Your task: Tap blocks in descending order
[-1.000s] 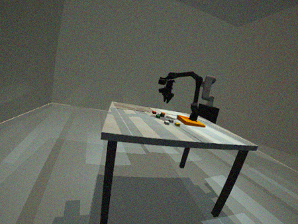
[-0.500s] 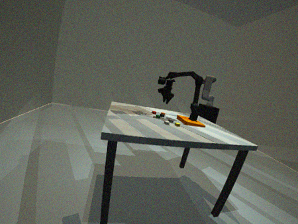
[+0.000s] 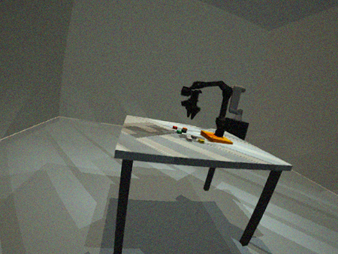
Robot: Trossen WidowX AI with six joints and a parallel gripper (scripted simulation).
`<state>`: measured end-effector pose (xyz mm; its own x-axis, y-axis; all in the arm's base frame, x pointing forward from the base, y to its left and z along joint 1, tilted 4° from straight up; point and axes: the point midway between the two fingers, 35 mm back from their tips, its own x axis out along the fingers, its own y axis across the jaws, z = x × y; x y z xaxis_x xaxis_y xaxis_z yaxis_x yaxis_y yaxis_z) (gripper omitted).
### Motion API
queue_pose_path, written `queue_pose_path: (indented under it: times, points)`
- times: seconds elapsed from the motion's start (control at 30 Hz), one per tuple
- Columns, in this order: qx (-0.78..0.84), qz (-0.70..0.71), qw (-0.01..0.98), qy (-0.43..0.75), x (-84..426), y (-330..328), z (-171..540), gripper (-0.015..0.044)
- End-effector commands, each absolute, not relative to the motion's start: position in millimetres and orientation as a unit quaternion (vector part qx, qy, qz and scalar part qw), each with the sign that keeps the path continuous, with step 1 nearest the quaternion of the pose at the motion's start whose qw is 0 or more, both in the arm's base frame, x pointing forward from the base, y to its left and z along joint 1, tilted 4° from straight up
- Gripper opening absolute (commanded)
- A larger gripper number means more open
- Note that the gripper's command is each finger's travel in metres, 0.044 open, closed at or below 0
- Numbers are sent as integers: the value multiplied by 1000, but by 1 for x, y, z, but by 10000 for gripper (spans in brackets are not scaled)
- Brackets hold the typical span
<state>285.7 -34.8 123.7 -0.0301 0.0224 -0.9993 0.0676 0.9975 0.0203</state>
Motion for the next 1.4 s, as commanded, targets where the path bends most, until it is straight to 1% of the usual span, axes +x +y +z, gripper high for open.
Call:
queue_pose_path:
  times: [0.0,0.07,0.13,0.77,0.87,1.03,1.1,1.37]
  points:
    - [34,-11,695,718,278,19,125,400]
    - [35,-10,694,719,272,43,126,400]
    - [35,-9,694,719,269,51,126,400]
    - [35,-9,694,719,269,51,126,400]
    - [30,-7,696,718,282,66,127,400]
    - [35,-6,696,717,318,120,130,400]
    - [38,-6,696,717,326,134,129,400]
    - [38,-6,696,717,326,136,129,400]
